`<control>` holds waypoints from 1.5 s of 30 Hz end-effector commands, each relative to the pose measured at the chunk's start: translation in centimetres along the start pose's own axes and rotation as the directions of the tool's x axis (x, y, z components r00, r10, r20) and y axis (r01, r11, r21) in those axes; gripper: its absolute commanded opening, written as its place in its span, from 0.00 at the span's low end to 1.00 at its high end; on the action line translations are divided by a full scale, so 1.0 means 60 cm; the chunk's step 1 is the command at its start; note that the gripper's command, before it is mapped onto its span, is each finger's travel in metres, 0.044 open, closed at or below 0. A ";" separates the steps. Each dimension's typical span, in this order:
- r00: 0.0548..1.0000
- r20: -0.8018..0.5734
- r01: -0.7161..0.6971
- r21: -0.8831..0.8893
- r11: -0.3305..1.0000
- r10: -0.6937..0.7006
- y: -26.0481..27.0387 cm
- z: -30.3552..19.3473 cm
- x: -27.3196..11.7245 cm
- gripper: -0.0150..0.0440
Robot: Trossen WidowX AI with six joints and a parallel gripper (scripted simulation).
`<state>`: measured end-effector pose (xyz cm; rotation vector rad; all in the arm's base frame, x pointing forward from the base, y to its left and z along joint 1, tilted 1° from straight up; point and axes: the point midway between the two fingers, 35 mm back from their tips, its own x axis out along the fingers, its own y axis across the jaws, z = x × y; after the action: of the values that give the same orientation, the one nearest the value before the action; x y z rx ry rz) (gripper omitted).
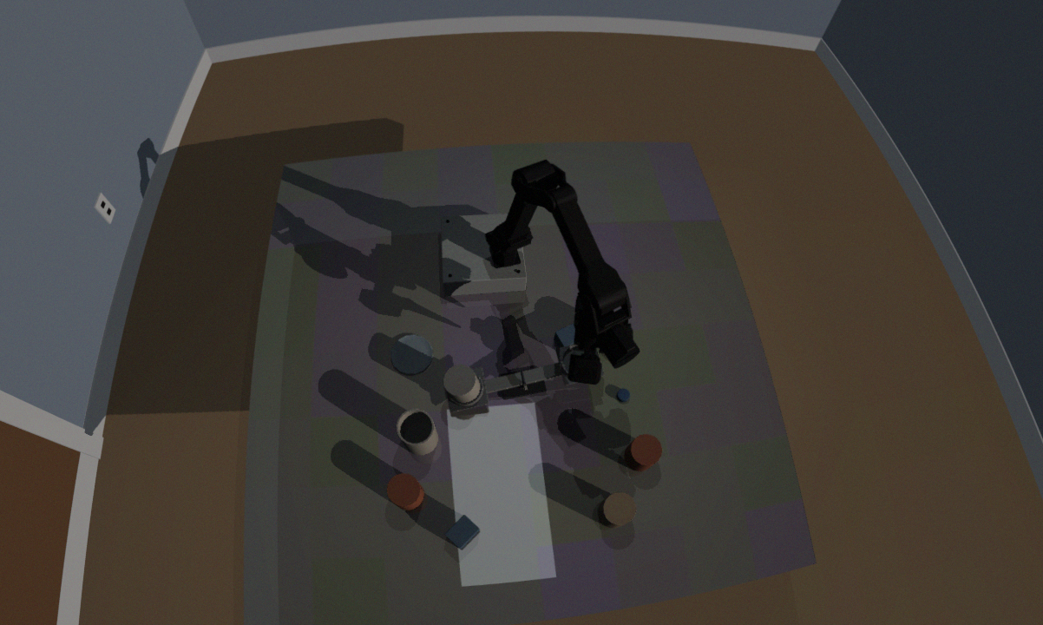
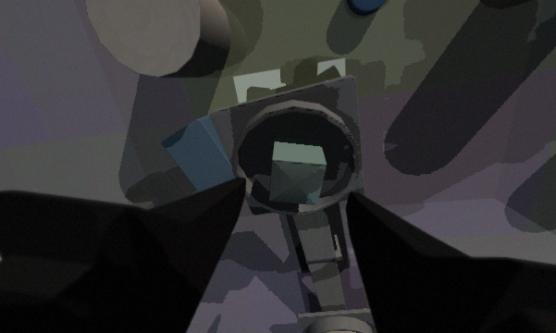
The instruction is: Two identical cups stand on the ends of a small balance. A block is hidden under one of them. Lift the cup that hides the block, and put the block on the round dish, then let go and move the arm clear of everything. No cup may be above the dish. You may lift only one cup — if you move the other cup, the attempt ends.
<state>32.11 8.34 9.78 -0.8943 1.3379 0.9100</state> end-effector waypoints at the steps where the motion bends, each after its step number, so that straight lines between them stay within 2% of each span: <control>1: 1.000 0.003 -0.003 -0.003 1.000 0.003 0.001 0.001 0.010 0.69; 21: 1.000 0.003 -0.003 -0.003 1.000 0.003 0.001 0.001 0.059 0.69; 25: 1.000 0.003 -0.003 -0.003 1.000 0.003 0.001 0.001 0.059 0.52; 32: 1.000 0.003 -0.003 -0.003 1.000 0.003 0.001 0.001 0.059 0.44; 36: 1.000 0.003 -0.003 -0.003 1.000 0.003 0.000 0.002 0.047 0.26; 45: 1.000 0.003 -0.003 -0.003 1.000 0.003 -0.004 0.005 -0.032 0.25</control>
<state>32.30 8.41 10.07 -0.8924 1.3493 0.9161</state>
